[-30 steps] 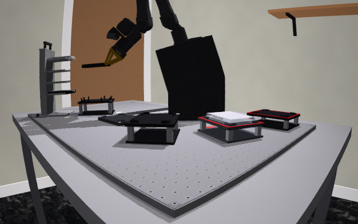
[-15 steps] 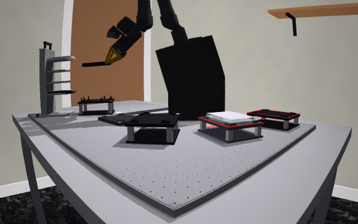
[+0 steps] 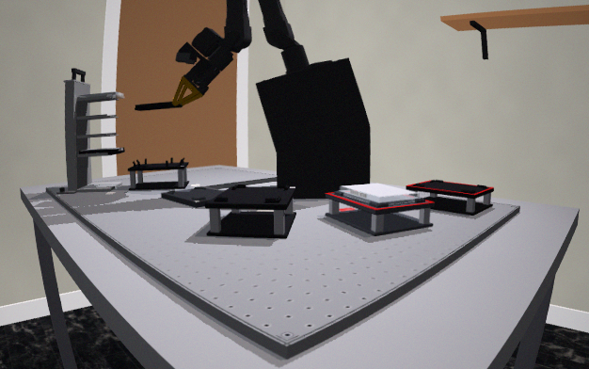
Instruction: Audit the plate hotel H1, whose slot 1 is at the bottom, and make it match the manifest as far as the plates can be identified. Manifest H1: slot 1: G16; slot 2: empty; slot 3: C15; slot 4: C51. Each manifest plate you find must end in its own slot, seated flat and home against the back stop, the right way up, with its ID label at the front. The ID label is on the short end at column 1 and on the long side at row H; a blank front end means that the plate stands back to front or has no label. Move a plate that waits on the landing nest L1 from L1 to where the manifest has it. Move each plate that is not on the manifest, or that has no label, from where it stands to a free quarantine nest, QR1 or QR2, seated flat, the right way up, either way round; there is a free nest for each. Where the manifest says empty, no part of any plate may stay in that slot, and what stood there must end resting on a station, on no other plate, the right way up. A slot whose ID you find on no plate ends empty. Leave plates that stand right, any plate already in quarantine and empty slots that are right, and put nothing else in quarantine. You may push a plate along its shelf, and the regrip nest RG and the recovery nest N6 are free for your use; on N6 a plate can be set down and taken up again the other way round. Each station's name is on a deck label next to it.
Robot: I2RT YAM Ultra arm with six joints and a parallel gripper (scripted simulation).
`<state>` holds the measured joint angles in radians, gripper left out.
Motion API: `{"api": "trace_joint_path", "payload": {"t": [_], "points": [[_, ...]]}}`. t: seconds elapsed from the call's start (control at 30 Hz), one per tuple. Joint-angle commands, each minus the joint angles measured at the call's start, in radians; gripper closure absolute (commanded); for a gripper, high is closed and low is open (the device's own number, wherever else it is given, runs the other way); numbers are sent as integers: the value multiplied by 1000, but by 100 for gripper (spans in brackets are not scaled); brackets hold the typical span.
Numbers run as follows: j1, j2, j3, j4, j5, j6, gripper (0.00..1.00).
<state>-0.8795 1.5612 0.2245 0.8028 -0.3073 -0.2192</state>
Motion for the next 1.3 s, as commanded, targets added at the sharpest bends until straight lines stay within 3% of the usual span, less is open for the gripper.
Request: {"api": "trace_joint_path", "payload": {"t": [0.0,0.4,1.27], "points": [[-1,-2,2,10,-7,0,14],[5,3,13,5,-2,2,14],[44,34,103,-47,32,23,14]]}}
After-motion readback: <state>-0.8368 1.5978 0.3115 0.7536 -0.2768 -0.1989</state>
